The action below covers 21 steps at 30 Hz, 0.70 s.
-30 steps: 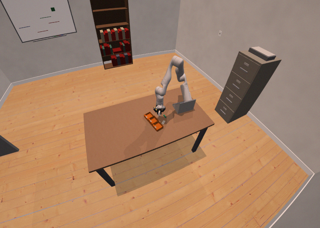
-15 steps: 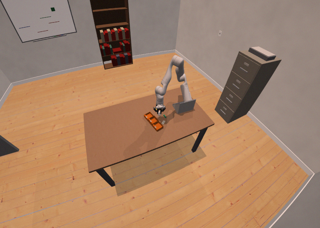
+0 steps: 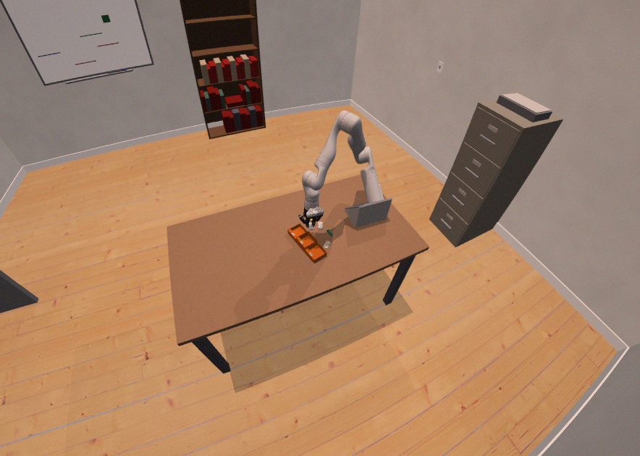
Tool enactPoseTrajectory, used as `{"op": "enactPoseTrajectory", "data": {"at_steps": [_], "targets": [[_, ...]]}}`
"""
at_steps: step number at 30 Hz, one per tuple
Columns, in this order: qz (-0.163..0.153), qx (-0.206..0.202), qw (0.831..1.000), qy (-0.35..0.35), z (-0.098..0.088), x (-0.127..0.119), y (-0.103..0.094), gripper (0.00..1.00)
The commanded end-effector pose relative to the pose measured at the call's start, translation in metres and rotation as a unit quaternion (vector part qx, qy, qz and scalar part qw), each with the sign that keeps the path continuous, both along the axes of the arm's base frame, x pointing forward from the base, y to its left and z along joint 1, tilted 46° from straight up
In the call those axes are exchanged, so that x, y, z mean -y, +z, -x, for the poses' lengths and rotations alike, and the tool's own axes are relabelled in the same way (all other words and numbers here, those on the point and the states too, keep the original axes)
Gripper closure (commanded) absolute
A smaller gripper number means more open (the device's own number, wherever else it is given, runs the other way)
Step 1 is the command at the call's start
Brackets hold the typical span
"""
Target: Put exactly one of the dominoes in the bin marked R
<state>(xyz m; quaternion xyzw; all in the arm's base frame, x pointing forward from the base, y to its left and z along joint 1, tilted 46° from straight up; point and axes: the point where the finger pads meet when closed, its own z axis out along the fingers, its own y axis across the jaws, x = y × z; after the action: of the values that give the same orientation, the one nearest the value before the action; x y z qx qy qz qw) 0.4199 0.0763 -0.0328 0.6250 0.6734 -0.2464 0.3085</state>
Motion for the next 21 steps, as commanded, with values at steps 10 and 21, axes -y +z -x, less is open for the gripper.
{"op": "enactPoseTrajectory", "data": {"at_steps": [10, 21], "targets": [[0.009, -0.127, 0.985, 0.114, -0.058, 0.012, 0.017, 0.79], [0.009, -0.127, 0.985, 0.114, -0.062, 0.013, 0.018, 0.79]]}}
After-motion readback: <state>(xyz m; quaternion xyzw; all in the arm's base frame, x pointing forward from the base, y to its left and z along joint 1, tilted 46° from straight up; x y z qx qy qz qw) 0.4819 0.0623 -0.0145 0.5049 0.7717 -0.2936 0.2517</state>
